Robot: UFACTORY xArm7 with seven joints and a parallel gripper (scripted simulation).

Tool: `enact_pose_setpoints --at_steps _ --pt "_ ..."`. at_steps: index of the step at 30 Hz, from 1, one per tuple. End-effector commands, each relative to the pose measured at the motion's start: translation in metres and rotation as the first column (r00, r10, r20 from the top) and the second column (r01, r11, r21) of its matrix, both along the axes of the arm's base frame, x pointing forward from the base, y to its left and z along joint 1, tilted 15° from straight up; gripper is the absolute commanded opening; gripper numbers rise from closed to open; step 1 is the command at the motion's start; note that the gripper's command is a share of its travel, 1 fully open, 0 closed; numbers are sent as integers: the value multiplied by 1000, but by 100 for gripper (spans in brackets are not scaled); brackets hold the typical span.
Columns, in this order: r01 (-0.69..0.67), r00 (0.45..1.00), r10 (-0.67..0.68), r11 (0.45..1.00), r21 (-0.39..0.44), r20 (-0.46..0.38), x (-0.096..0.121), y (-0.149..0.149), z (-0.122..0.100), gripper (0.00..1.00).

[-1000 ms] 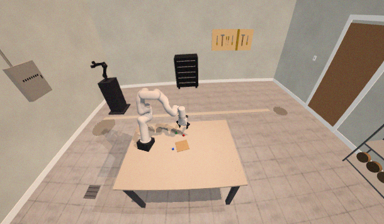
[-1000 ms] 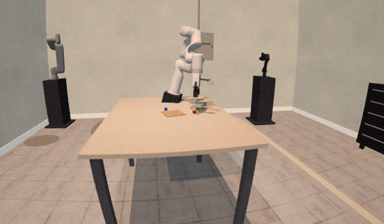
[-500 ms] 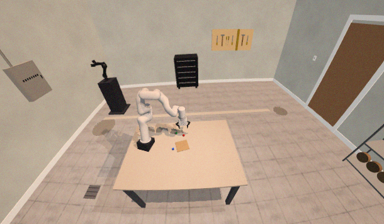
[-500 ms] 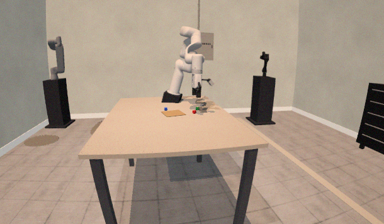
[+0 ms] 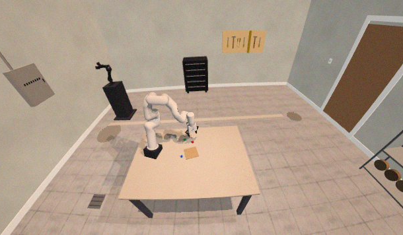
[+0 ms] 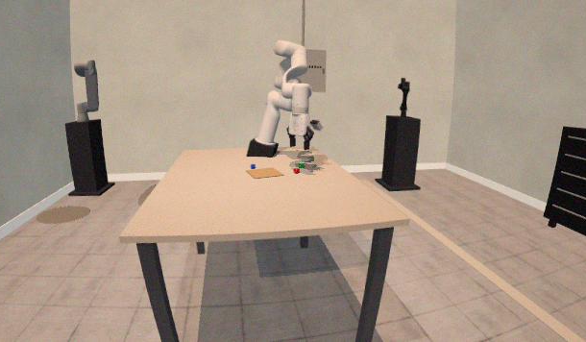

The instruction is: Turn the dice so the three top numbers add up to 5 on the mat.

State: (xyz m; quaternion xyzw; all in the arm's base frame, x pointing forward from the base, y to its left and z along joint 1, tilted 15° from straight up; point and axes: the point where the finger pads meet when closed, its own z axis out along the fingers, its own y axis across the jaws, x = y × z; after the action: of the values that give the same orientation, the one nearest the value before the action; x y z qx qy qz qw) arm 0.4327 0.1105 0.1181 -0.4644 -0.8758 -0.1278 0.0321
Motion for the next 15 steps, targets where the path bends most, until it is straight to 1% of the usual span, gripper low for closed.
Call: enact_pose_setpoints --at_steps 1,2,3,6,7,8,10,11,14,15 --pt "-165 985 165 986 0 54 1 0 0 100" --pt "-168 984 168 986 0 55 1 0 0 100" --pt "-226 972 226 974 -8 70 1 0 -1 100" --pt "-241 968 241 970 -10 74 1 0 -1 100" --pt "-314 945 314 949 -20 93 1 0 -2 100" --pt "-354 929 355 935 -27 103 1 0 -2 100" --pt "-385 916 386 922 -33 111 1 0 -3 100" --pt "-431 893 432 902 -42 123 1 0 -3 100" --pt "-512 845 515 857 -60 142 1 0 -4 100" --pt "-521 839 524 851 -63 144 1 0 -4 100"
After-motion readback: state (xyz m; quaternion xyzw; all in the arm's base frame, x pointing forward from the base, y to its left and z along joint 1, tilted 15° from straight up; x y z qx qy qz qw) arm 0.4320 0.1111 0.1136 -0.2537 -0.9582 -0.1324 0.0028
